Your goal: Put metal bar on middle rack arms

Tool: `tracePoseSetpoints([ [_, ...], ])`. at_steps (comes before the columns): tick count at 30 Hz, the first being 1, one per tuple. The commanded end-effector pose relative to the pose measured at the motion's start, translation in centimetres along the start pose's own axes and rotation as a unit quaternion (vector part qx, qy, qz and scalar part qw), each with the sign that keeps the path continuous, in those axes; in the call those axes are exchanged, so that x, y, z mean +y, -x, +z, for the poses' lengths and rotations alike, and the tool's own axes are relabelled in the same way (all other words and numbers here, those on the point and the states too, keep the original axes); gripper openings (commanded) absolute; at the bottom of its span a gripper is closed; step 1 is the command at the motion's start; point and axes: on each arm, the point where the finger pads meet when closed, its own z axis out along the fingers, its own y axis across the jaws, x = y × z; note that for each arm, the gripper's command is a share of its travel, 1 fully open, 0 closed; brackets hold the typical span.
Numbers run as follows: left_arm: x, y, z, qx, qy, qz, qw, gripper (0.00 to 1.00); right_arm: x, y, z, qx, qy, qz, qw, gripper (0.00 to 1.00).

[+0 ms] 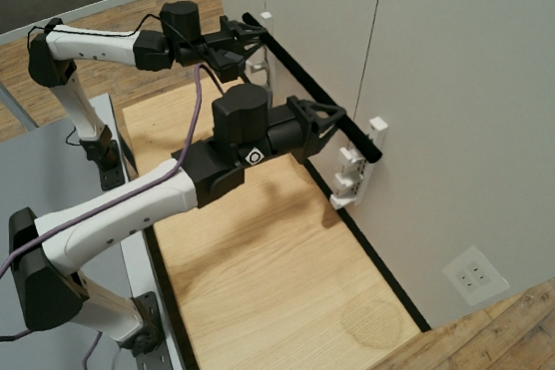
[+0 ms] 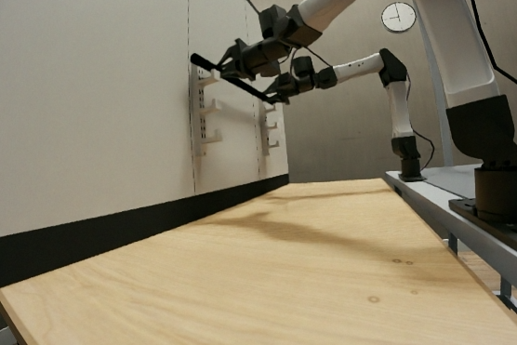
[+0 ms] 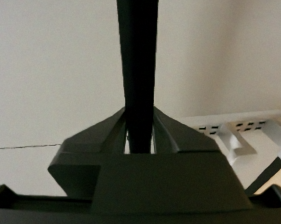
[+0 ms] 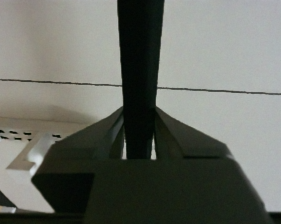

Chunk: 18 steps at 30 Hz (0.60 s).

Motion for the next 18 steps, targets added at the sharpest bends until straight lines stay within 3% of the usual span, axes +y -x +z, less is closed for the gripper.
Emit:
tracePoseSetpoints([
  [1,4.31,-0.17,-0.69,0.006,0.052,-0.007,0.999,0.0,-3.98,-0.9,-0.19,0.008,-0.05,-0.001,0.999,0.0],
  [18,4.18,-0.18,-0.59,0.006,0.052,-0.007,0.999,0.0,-3.97,-0.89,-0.03,0.008,-0.05,-0.001,0.999,0.0],
])
